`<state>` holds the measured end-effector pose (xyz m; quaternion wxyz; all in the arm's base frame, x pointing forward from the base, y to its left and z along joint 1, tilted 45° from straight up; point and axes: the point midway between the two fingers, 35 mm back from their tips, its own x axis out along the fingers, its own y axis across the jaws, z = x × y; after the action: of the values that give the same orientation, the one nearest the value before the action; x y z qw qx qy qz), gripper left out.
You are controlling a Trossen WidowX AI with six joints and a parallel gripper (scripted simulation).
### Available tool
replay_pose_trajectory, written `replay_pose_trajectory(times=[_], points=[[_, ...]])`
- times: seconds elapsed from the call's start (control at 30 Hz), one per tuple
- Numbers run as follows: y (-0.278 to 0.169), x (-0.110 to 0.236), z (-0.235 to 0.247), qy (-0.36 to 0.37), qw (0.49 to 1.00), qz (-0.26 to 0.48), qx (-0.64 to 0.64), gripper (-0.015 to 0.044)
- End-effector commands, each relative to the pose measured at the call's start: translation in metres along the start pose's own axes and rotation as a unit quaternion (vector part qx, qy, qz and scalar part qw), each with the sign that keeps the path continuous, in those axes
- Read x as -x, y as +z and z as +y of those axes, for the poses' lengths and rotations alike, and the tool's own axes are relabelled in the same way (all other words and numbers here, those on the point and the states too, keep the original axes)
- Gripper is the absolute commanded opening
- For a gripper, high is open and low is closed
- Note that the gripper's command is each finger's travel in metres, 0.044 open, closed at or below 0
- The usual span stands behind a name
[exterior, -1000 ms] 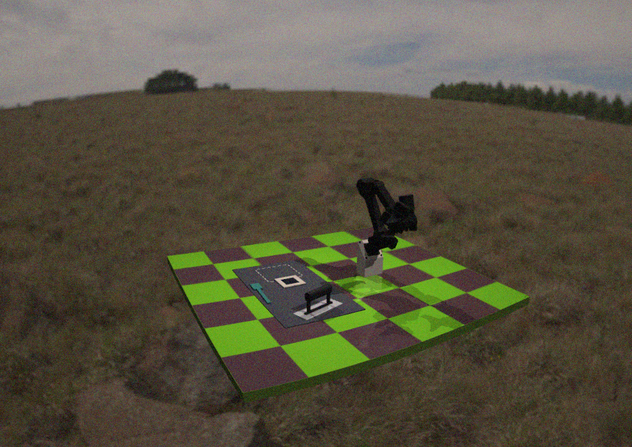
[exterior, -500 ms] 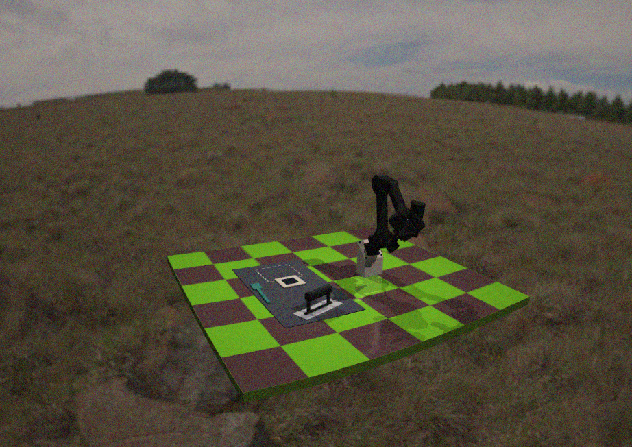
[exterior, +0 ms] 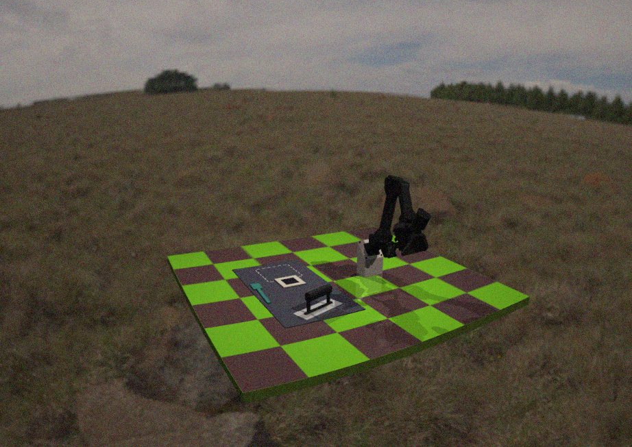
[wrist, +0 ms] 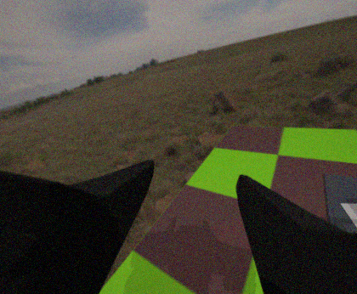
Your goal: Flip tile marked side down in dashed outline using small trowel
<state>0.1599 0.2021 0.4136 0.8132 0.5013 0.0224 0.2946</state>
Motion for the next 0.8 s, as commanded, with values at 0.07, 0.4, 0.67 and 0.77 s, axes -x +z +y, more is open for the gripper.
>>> replay_pose_trajectory(times=[0.07,0.4,0.67,0.77], points=[[-0.012,-0.022,-0.013,-0.027,0.997,0.022,0.065,0.027],[-0.031,-0.06,-0.042,-0.077,0.977,0.09,0.176,0.027],[-0.046,-0.09,-0.074,-0.119,0.942,0.178,0.259,0.027],[-0.05,-0.1,-0.09,-0.135,0.925,0.215,0.283,0.027]])
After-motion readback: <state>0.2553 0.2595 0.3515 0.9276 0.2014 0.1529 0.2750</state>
